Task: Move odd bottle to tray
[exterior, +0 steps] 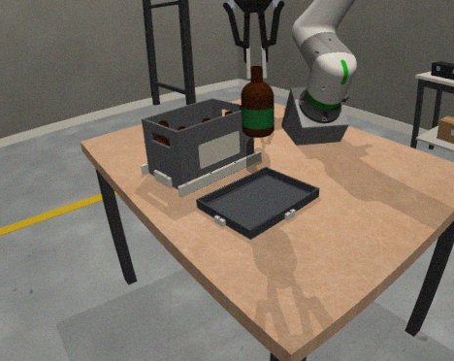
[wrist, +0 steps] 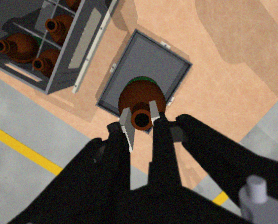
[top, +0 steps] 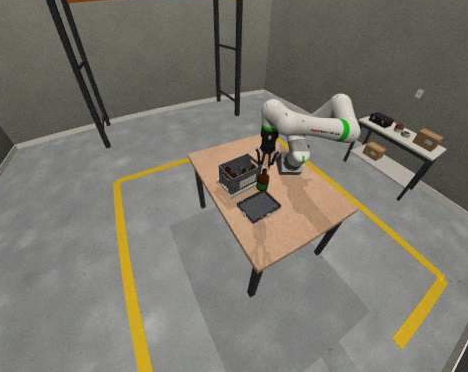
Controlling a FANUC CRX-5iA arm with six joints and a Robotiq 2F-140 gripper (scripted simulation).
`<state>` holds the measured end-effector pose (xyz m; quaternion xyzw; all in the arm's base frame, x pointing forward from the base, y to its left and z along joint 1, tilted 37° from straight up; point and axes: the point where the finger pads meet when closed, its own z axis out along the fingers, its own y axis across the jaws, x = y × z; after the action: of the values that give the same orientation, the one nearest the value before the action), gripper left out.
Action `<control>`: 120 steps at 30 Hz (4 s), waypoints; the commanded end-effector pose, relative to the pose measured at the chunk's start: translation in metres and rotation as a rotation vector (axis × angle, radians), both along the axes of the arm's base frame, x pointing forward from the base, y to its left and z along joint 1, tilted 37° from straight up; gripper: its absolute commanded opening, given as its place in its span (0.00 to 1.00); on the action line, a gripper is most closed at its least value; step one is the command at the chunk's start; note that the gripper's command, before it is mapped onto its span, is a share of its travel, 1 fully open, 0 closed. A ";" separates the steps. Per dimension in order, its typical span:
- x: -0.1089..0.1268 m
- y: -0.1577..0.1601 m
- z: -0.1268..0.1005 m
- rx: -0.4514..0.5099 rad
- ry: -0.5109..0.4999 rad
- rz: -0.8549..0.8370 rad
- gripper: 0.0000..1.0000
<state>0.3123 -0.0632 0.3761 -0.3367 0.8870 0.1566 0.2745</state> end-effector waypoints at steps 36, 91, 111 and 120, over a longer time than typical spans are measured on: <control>0.024 0.029 -0.051 -0.001 -0.001 -0.001 0.10; 0.061 0.074 -0.127 -0.001 -0.001 -0.001 0.10; 0.061 0.074 -0.128 -0.001 -0.001 -0.001 0.10; 0.061 0.074 -0.128 -0.001 -0.001 -0.001 0.10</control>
<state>0.3734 0.0109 0.2480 -0.3366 0.8871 0.1566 0.2743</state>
